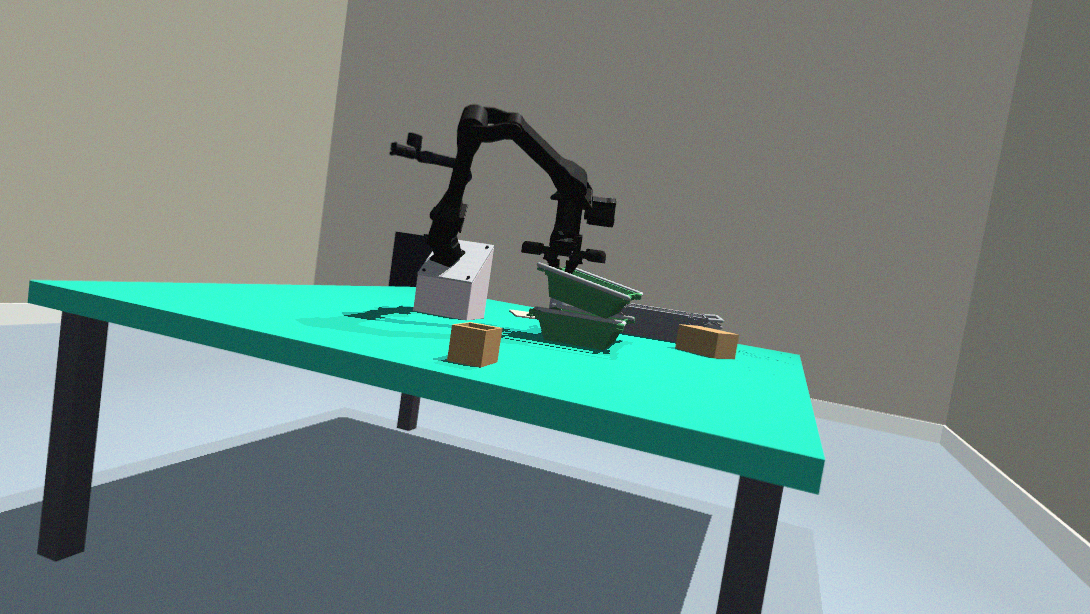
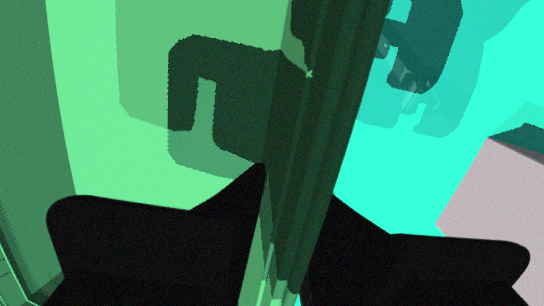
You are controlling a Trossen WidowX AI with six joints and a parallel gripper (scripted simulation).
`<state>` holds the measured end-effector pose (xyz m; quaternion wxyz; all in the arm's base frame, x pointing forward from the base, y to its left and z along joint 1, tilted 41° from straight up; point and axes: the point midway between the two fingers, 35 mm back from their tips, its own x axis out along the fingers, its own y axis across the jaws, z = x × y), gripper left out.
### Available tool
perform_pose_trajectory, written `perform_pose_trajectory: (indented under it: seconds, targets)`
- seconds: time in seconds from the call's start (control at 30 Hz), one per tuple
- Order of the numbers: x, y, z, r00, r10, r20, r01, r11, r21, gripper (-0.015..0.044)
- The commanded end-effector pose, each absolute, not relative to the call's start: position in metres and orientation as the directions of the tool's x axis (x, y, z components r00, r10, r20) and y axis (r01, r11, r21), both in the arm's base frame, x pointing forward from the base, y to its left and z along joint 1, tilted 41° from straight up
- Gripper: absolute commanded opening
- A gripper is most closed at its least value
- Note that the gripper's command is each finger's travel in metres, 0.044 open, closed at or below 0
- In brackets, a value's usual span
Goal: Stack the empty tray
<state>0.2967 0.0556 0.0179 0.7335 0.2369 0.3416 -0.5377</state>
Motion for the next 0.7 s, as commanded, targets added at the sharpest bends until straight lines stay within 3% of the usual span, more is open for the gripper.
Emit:
perform_pose_trajectory:
  seconds: [0.0, 0.67]
  targets:
    - [0.2948, 0.048, 0.0128, 0.175, -0.632, -0.755, 0.953, 0.302, -0.032, 0.0]
    - [0.2939, 0.0413, 0.0055, 0.175, -0.633, -0.754, 0.953, 0.302, -0.032, 0.0]
